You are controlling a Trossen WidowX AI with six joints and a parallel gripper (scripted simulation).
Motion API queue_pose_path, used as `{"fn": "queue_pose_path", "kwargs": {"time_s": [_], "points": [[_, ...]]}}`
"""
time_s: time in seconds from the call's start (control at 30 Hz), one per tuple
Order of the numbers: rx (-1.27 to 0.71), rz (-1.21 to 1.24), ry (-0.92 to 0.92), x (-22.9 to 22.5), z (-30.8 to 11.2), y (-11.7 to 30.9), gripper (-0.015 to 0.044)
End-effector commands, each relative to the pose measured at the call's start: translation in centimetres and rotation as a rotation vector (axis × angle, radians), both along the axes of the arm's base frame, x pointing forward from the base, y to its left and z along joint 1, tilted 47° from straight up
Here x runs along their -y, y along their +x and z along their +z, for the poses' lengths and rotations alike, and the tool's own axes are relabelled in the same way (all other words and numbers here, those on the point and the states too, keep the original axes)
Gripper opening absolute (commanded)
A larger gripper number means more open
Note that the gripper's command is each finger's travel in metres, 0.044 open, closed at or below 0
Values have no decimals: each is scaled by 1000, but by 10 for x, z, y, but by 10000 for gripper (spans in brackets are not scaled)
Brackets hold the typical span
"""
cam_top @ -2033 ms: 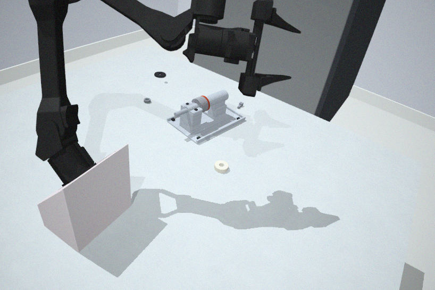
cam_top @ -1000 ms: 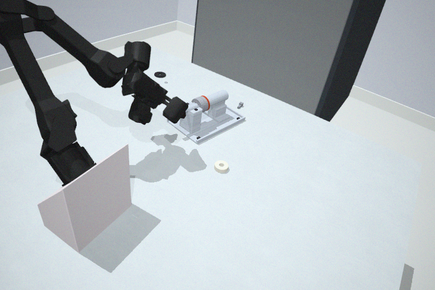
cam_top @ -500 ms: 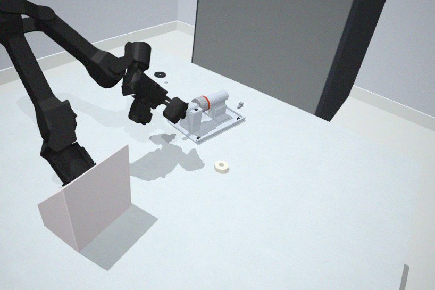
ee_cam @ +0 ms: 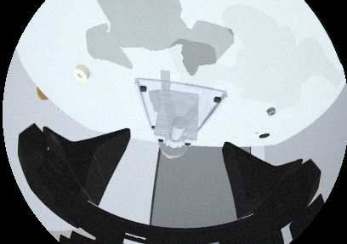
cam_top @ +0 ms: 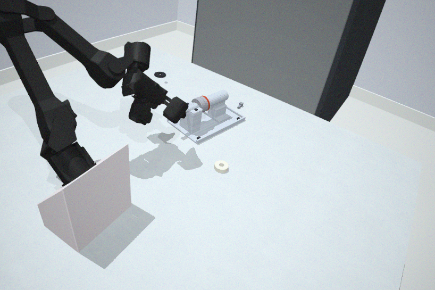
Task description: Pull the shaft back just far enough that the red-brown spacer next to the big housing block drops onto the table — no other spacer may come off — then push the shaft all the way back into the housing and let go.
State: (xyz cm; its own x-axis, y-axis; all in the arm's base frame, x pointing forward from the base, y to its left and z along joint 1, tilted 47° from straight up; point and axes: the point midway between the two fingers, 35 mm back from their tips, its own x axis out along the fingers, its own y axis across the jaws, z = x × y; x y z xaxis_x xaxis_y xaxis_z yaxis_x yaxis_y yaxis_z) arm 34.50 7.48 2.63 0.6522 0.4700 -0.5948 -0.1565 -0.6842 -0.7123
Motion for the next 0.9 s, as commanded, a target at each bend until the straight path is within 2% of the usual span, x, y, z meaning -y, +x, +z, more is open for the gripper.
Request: {"fn": "queue_pose_path", "kwargs": {"time_s": [0.0,0.17,0.87], "points": [[31,-35,-20,-4,-6,-2,440],[164,-174,-39,-10,-8,-14,440],[169,-179,-39,-10,-8,-15,440]]}}
